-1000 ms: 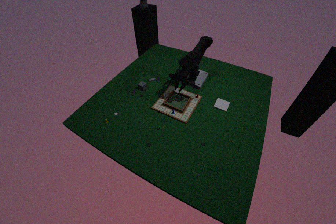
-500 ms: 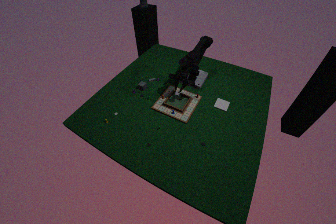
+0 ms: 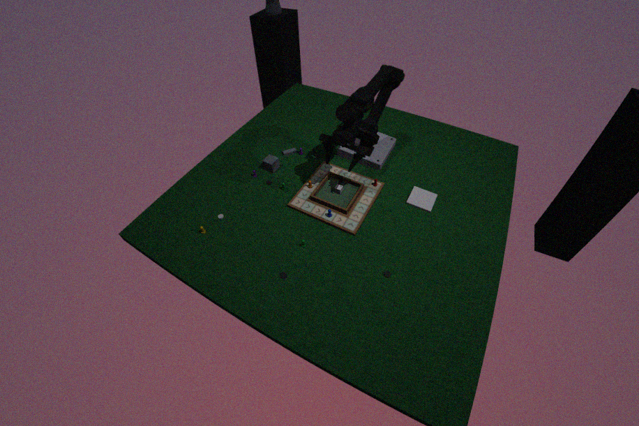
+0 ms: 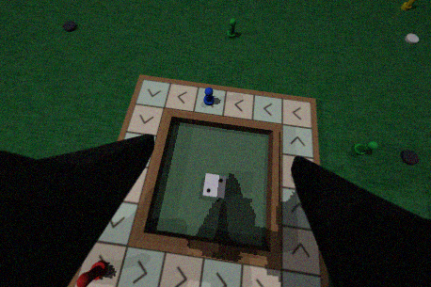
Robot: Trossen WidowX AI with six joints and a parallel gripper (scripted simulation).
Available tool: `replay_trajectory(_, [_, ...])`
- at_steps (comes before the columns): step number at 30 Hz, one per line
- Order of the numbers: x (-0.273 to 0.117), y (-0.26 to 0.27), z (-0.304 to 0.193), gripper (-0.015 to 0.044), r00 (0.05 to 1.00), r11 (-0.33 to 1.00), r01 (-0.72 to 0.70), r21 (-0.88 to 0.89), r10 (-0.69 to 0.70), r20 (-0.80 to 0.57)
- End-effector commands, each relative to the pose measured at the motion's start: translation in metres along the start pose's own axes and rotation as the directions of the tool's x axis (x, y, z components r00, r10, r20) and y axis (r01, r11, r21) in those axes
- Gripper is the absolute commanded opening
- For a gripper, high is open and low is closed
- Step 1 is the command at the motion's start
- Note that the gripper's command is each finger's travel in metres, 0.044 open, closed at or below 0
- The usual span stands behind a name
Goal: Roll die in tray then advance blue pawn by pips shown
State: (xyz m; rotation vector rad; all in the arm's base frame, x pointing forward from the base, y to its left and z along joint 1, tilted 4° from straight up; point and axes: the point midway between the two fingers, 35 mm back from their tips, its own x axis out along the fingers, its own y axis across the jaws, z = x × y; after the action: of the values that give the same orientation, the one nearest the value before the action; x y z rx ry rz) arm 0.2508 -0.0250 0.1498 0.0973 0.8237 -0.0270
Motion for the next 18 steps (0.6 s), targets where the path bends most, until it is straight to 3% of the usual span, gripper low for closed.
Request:
replay_trajectory(1, [0.012,0.0,-0.002,0.044,0.98,1.0,0.003,-0.001,-0.003,-0.199])
replay_trajectory(11, [0.04,0.001,-0.012,0.044,0.783,1.0,0.003,-0.012,-0.01,-0.622])
replay_trajectory(14, [0.041,0.001,-0.012,0.044,0.765,1.0,0.003,-0.014,-0.011,-0.644])
replay_trajectory(16, [0.038,0.0,-0.01,0.044,0.815,1.0,0.003,-0.002,-0.003,-0.579])
replay_trajectory(18, [0.042,0.001,-0.004,0.0387,0.813,1.0,-0.008,-0.017,-0.003,-0.582])
